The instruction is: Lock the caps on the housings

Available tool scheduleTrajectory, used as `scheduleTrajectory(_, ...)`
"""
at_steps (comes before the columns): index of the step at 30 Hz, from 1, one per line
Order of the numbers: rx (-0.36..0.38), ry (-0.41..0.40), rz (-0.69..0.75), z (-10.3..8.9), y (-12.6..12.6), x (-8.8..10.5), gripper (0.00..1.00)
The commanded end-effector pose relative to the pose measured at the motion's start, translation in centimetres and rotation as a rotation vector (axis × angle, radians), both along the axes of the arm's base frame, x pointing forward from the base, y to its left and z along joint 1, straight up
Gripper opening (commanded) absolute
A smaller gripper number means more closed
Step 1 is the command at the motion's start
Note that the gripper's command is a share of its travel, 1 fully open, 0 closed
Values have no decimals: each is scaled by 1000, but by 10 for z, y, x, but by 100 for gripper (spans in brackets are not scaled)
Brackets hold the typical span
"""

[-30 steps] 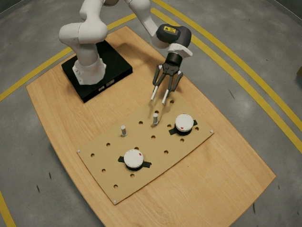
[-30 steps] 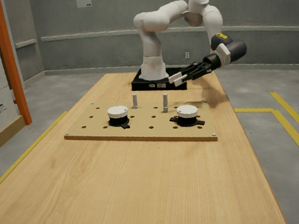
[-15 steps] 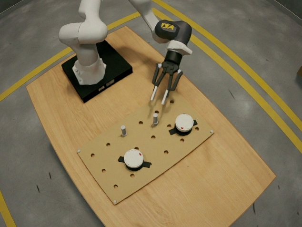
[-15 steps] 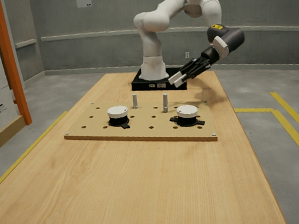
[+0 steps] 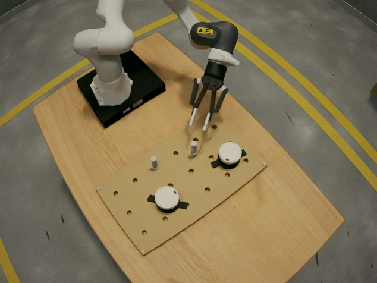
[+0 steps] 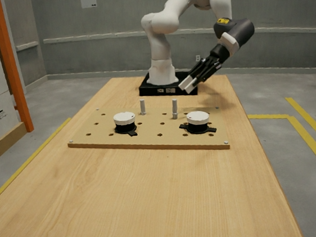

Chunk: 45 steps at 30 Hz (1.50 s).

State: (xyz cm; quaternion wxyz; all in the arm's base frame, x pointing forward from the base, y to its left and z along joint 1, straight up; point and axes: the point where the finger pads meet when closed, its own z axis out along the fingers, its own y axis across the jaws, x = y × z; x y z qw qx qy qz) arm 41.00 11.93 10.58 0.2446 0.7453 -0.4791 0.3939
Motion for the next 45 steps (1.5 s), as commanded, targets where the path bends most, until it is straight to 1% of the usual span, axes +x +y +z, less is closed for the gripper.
scheduleTrajectory(1,6,22,21,0,1,2,36)
scheduleTrajectory(5,57,58,18,-4,0,0,36)
scheduleTrajectory(10,157,112,17,-5,1,-1,36)
scheduleTrajectory(12,157,112,17,-5,1,-1,36)
scheduleTrajectory(15,216,133,19,-3,1,0,36)
scheduleTrajectory(18,259,144,22,-1,1,1,36)
scheduleTrajectory(21,279,148,24,1,1,2,36)
scheduleTrajectory(29,288,153,24,1,1,2,36)
scheduleTrajectory(32,314,173,22,-1,1,1,36)
scheduleTrajectory(37,411,232,19,-5,1,-1,36)
scheduleTrajectory(42,522,276,22,-2,1,0,36)
scheduleTrajectory(44,552,283,24,0,2,1,36)
scheduleTrajectory(45,552,283,24,0,2,1,36)
